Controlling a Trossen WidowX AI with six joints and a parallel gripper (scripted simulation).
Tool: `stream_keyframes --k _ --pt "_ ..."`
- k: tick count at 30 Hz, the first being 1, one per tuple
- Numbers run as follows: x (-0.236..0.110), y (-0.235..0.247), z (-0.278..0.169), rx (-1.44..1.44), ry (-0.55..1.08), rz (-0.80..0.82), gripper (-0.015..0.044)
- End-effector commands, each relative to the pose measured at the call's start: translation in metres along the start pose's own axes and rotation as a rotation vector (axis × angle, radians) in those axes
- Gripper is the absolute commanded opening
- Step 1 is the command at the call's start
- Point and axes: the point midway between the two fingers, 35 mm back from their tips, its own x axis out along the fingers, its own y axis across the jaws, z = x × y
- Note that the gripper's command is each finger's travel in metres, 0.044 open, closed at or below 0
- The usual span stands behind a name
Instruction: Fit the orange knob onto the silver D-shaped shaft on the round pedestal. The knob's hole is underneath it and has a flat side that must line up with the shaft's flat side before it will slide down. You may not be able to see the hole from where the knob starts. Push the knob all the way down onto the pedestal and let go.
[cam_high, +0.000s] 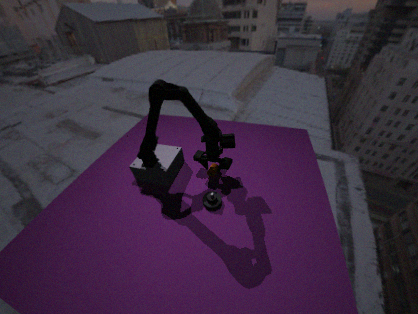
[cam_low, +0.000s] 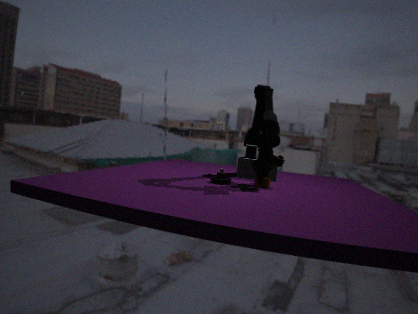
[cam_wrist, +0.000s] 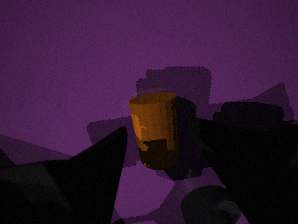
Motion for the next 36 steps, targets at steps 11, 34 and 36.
stream_keyframes --k 11,34,36 --pt "0.0 0.0 0.0 0.0 0.0 -0.001 0.044" --pt "-0.067 0.0 0.016 -0.007 0.166 0.002 0.044" --pt "-0.067 0.001 0.017 -0.008 0.176 0.001 0.044"
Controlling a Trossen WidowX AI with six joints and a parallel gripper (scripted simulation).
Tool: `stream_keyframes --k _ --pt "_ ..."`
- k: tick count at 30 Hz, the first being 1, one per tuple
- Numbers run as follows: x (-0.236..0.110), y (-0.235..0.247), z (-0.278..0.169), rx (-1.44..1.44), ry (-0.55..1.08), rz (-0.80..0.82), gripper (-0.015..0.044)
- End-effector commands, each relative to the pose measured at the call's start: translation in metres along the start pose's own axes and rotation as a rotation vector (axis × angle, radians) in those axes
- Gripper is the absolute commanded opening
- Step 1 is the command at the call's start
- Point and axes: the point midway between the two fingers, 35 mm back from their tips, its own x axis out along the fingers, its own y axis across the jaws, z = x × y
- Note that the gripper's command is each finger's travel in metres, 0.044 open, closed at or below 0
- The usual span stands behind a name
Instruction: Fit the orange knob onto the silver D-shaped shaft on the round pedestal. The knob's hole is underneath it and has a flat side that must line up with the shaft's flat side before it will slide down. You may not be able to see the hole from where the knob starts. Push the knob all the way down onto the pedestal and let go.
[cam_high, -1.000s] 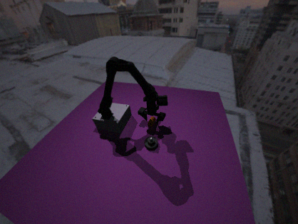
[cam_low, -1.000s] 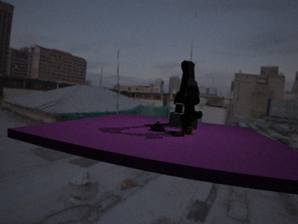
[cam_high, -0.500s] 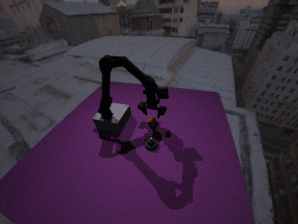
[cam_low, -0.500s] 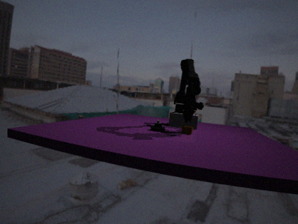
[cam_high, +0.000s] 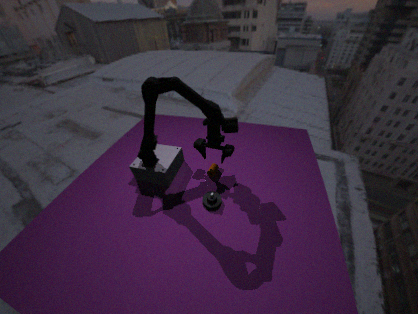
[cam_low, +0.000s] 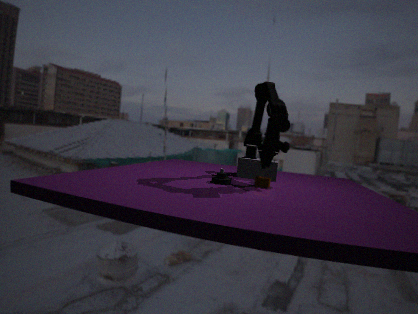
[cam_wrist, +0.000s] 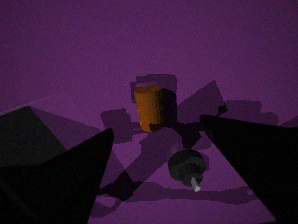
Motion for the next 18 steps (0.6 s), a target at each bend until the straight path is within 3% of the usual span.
stream_keyframes --k 1,18 --pt "0.0 0.002 0.006 -0.003 0.073 0.006 0.044" --pt "0.025 0.002 0.008 -0.003 0.073 0.006 0.044"
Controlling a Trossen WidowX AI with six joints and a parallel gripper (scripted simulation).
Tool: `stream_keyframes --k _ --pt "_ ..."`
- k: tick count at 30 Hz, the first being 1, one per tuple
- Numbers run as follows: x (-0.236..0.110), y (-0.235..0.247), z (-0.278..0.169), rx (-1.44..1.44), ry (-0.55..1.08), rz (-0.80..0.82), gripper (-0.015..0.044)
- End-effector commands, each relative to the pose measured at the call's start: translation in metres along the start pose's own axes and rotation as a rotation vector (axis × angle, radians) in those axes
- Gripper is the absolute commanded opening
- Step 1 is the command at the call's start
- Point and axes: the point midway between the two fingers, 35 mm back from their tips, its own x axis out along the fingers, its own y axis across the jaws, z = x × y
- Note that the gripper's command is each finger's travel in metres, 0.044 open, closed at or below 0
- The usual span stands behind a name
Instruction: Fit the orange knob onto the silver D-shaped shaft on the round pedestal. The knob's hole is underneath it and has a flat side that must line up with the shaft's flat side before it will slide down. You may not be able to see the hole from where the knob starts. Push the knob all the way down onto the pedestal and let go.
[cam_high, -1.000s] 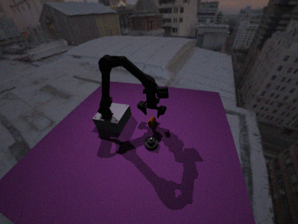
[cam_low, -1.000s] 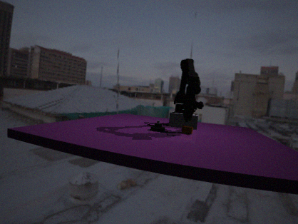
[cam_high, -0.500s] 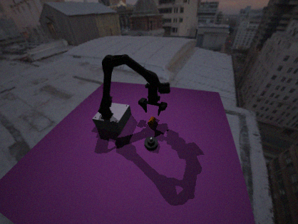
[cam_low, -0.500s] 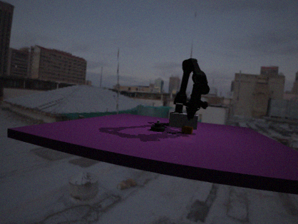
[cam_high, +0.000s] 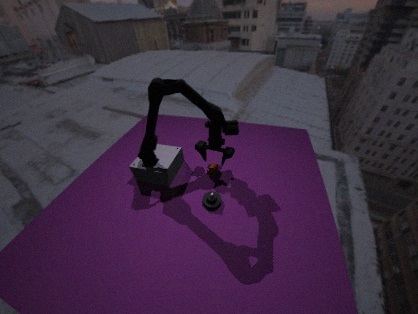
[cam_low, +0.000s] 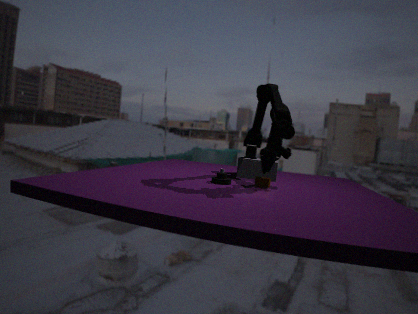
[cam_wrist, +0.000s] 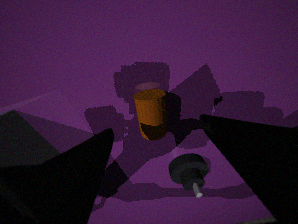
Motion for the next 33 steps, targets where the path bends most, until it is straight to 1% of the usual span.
stream_keyframes --k 1,26,31,33 --pt "0.008 0.001 0.0 0.004 0.01 0.006 0.044" --pt "0.048 0.002 0.007 0.004 0.01 0.006 0.044" --pt "0.05 0.002 0.007 0.004 0.01 0.006 0.044" --pt "0.05 0.002 0.007 0.004 0.01 0.006 0.0387"
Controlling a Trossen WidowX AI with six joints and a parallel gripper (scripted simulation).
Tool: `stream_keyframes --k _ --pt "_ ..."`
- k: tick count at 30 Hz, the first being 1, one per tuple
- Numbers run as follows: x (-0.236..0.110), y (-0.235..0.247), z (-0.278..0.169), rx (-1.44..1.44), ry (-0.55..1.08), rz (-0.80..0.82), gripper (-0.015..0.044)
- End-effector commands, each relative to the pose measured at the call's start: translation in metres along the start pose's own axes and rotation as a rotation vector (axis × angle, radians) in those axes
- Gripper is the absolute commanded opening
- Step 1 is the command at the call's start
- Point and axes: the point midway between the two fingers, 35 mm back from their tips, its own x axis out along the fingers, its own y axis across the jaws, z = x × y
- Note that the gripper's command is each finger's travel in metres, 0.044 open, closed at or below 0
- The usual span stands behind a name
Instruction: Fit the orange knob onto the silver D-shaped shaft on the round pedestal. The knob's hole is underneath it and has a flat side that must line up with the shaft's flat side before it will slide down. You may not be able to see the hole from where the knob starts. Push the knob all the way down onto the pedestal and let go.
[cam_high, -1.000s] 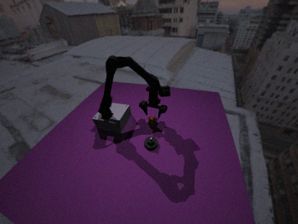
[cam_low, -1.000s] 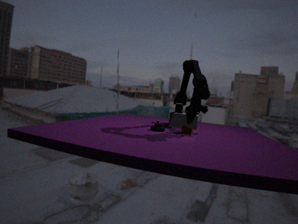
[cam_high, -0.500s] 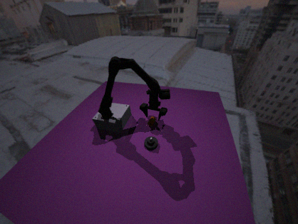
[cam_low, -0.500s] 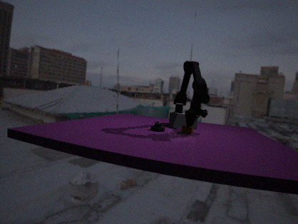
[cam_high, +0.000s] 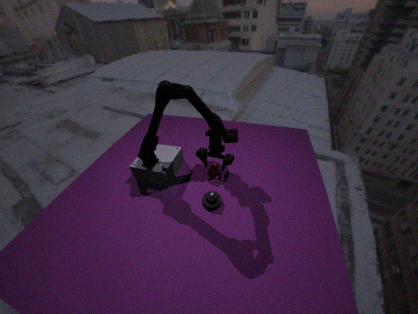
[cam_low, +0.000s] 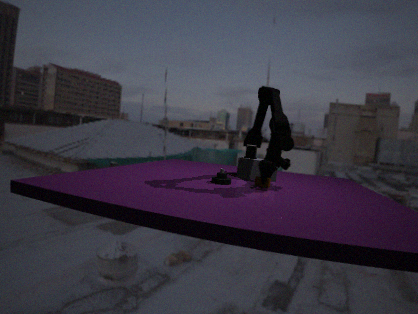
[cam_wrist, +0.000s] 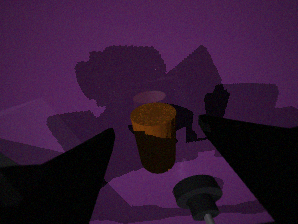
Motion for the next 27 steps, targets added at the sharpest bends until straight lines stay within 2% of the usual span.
stream_keyframes --k 1,6,17,27 --pt "0.0055 0.0021 -0.0012 0.004 0.01 0.009 0.0361" --pt "0.0055 0.0021 -0.0012 0.004 0.01 0.009 0.024" --pt "0.0055 0.0021 -0.0012 0.004 0.01 0.009 0.024" --pt "0.0055 0.0021 -0.0012 0.004 0.01 0.009 0.0179"
